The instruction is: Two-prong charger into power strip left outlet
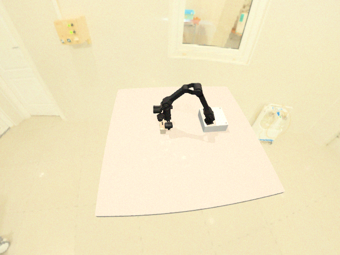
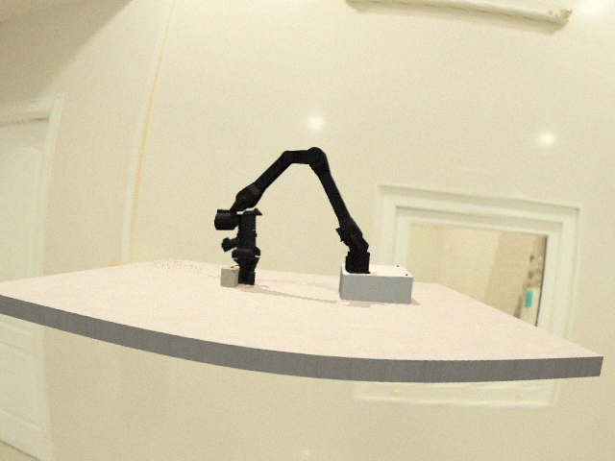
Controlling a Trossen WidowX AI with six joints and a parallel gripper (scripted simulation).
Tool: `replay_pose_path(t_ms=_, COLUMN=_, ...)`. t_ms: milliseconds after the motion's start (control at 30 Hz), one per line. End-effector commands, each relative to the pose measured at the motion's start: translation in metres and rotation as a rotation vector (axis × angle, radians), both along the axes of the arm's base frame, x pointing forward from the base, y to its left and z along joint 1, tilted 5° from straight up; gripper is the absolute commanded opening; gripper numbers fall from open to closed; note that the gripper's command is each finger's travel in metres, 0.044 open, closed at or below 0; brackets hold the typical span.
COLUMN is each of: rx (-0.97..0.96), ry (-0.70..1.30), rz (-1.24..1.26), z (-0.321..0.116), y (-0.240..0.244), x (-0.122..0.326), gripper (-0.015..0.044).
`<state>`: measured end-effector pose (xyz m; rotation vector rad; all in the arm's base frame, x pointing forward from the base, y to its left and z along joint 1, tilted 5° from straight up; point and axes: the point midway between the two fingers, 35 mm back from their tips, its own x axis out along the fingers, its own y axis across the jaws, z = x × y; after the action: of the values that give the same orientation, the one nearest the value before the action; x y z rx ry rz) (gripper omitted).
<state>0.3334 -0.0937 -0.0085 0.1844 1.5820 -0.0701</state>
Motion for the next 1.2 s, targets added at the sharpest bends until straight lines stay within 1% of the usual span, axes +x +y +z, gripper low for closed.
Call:
replay_pose_path(t_ms=0, rx=0.0, ry=-0.003, rz=0.001, z=0.0, y=0.0, x=-0.002, gripper=0.044)
replay_pose_path(t_ms=1167, rx=-0.002, ry=-0.018, rz=0.002, z=-0.001, y=0.002, x=-0.013, gripper=0.044)
